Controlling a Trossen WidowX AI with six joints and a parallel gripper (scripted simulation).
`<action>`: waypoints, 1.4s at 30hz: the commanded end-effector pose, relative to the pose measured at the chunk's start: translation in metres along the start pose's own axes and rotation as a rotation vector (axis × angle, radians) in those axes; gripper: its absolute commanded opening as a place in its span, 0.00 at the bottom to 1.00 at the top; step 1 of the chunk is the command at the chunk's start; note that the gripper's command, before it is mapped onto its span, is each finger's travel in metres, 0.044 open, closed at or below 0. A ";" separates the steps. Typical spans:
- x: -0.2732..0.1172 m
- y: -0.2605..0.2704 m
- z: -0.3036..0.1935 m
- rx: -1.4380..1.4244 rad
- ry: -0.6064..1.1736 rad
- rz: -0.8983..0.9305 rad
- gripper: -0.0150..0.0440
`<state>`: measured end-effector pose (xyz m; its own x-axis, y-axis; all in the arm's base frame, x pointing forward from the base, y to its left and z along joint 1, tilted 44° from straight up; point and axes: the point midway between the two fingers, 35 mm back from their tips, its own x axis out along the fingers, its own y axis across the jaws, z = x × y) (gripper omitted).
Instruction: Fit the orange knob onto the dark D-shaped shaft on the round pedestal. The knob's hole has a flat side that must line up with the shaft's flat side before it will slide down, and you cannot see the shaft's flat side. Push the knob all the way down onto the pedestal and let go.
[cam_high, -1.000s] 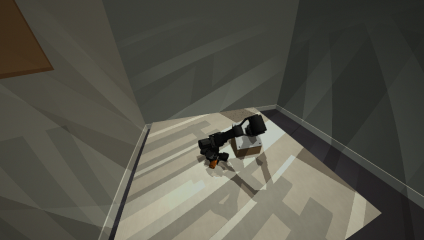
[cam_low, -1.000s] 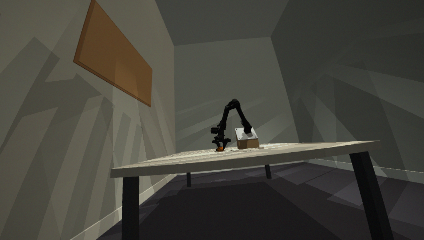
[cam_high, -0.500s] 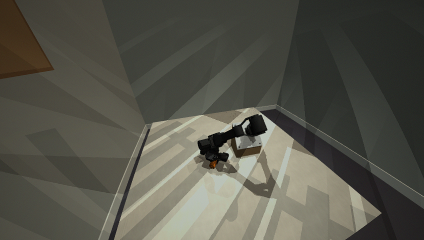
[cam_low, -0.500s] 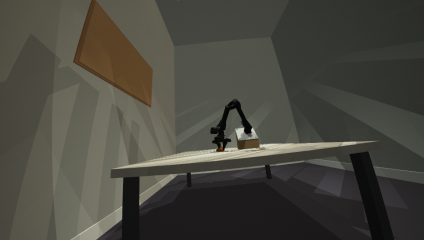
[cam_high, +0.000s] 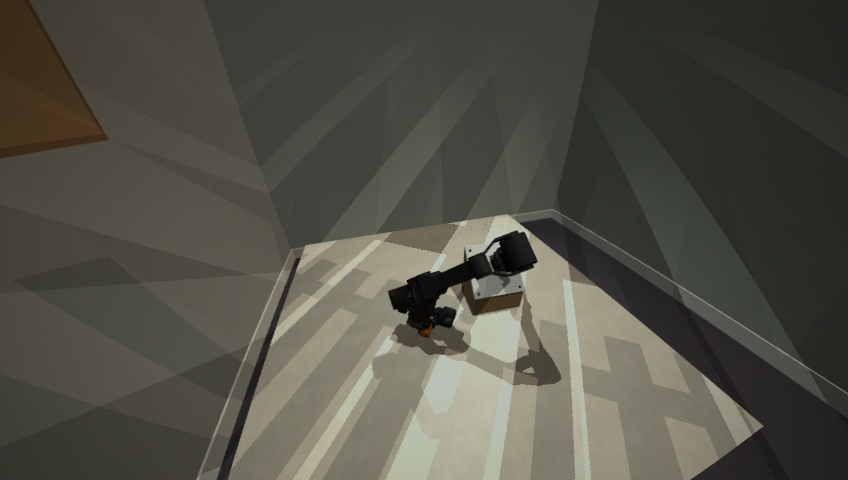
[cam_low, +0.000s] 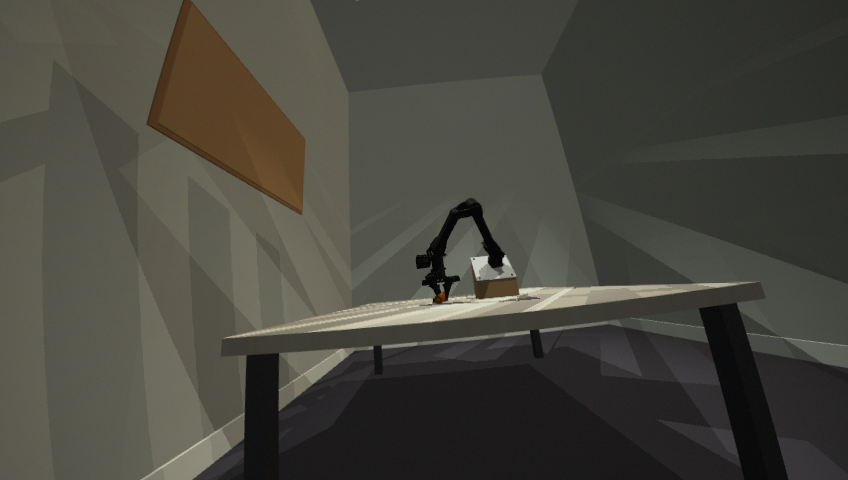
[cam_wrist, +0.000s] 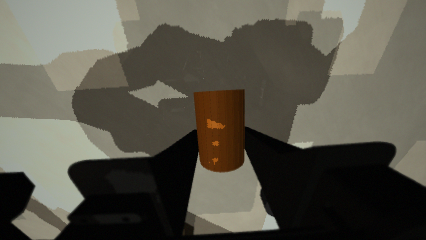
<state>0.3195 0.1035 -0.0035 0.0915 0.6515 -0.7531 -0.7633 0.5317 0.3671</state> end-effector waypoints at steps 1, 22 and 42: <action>-0.003 -0.001 0.005 -0.010 0.060 -0.003 0.56; -0.010 0.000 0.020 -0.011 0.316 -0.004 0.56; -0.013 0.000 0.035 -0.011 0.533 -0.004 0.56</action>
<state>0.3374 0.1125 0.0223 -0.2219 0.3146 -0.9229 -0.7696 0.5247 0.3639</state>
